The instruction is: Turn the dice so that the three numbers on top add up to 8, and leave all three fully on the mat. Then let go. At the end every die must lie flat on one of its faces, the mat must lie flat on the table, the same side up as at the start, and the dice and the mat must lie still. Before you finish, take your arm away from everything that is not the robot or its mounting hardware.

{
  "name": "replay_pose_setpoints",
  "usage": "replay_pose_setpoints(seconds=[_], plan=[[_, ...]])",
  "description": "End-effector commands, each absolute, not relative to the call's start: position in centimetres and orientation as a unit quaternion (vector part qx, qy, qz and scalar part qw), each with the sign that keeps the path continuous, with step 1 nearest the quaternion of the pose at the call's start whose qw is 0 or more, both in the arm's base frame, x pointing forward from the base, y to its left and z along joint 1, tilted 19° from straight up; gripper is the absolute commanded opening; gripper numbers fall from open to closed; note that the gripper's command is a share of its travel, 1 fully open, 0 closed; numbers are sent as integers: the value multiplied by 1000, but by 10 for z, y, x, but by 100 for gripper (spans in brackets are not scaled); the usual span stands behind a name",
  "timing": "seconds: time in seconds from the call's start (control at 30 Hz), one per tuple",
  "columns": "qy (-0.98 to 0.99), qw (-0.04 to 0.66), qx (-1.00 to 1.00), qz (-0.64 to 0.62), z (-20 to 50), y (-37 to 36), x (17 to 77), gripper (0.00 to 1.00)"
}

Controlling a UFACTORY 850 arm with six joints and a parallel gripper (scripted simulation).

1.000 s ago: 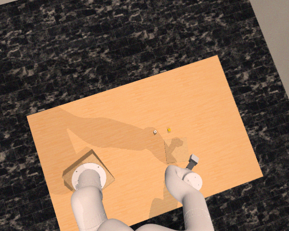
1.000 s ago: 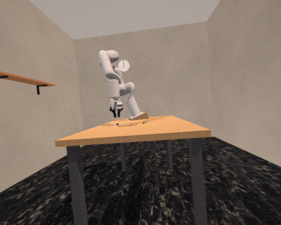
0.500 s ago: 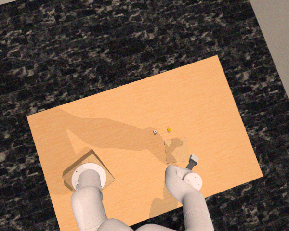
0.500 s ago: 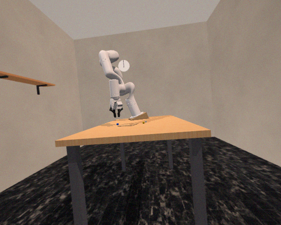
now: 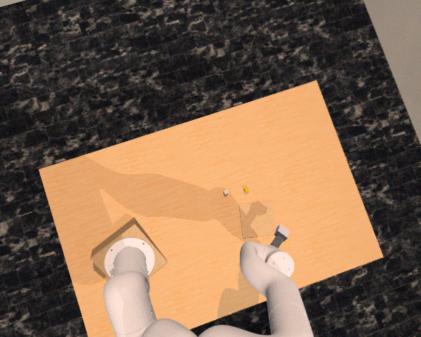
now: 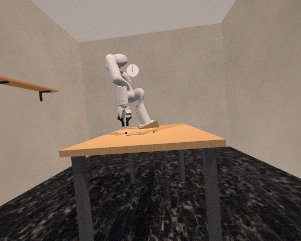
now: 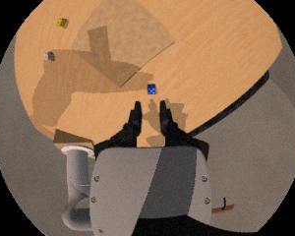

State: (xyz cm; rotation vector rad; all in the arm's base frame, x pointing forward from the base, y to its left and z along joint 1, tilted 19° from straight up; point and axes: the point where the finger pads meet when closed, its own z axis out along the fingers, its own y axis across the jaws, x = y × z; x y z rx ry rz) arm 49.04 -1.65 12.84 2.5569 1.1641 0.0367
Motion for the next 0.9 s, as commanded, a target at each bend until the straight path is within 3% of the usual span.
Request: replay_pose_setpoints(seconds=[0.0, 0.87], plan=[[409, 166, 897, 14, 126, -17, 492, 31], [409, 166, 897, 14, 95, -27, 498, 31]])
